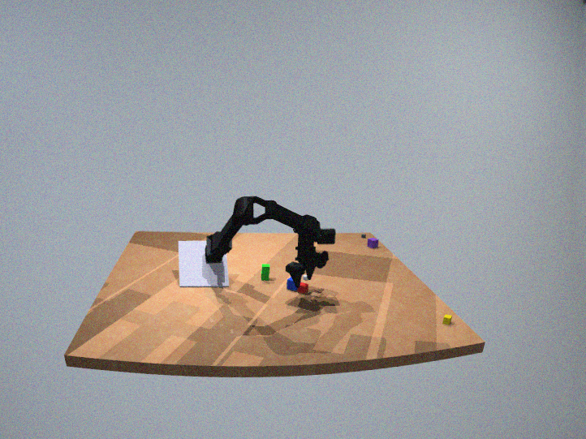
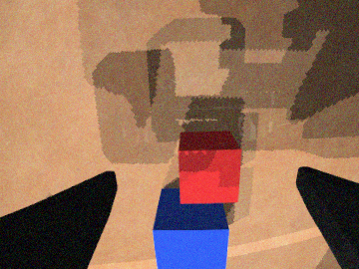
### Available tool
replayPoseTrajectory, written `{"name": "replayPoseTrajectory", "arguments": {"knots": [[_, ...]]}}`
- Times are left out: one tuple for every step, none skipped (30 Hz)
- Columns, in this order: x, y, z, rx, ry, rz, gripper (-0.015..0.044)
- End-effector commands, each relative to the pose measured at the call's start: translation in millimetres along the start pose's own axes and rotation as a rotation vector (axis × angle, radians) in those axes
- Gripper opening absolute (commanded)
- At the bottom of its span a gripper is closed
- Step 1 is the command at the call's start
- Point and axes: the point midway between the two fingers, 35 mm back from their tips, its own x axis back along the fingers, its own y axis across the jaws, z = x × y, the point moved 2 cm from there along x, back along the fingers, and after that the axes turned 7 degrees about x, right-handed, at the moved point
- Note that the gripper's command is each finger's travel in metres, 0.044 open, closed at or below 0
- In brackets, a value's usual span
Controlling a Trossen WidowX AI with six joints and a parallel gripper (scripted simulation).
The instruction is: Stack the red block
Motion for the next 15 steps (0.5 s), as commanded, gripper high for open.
{"name": "replayPoseTrajectory", "arguments": {"knots": [[-7,0,1,0.004,0.003,0.003,0.0440],[-9,0,1,0.004,0.002,0.003,0.0440],[-11,0,1,0.004,0.002,0.003,0.0440],[-12,-1,1,0.004,0.002,0.003,0.0440],[-14,-1,1,0.004,0.002,0.004,0.0440],[-15,-1,1,0.004,0.002,0.004,0.0440],[-17,-1,1,0.004,0.002,0.004,0.0440],[-19,-1,1,0.004,0.002,0.004,0.0440],[-20,-1,1,0.004,0.002,0.004,0.0440],[-22,-1,1,0.004,0.002,0.004,0.0440],[-23,-1,1,0.004,0.002,0.004,0.0440],[-25,-1,1,0.004,0.002,0.005,0.0440],[-25,-1,1,0.004,0.001,0.005,0.0440],[-26,-1,1,0.004,0.001,0.005,0.0440],[-26,-1,1,0.004,0.001,0.005,0.0440]]}}
